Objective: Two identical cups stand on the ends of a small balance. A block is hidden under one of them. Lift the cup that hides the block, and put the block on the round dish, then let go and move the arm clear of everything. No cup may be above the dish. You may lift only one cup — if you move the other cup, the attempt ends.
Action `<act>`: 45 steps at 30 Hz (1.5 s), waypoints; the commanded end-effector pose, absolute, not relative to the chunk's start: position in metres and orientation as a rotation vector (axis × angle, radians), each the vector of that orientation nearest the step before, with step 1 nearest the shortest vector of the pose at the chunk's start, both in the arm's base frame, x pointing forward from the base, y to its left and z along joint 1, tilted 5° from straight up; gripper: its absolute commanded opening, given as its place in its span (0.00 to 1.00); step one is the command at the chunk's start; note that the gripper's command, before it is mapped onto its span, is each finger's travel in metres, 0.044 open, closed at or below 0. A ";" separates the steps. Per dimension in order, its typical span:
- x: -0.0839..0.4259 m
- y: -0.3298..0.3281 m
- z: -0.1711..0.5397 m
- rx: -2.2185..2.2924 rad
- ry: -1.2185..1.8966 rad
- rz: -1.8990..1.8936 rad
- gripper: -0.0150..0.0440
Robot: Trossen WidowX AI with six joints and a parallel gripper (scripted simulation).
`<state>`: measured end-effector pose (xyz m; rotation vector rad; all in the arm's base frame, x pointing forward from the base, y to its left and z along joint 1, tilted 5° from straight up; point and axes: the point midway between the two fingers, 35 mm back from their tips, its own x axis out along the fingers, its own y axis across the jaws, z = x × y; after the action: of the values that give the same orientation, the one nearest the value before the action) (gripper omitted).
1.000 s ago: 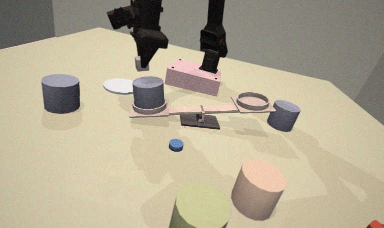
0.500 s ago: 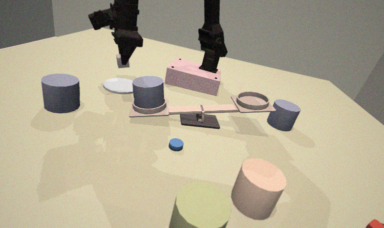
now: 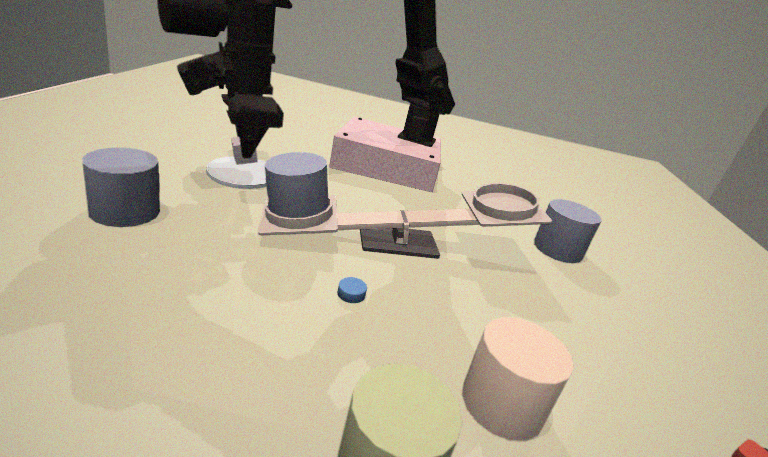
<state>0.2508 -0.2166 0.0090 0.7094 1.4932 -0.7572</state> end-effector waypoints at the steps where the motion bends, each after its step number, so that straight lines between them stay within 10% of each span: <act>1: 0.250 -0.217 0.006 0.701 1.492 -0.756 0.25; 13: 0.249 -0.217 -0.012 0.701 1.492 -0.756 0.25; 30: 0.252 -0.218 0.005 0.706 1.488 -0.757 1.00; 45: 0.253 -0.214 0.093 0.703 1.489 -0.753 1.00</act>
<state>0.2508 -0.2132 0.0727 0.7060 1.5151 -0.7474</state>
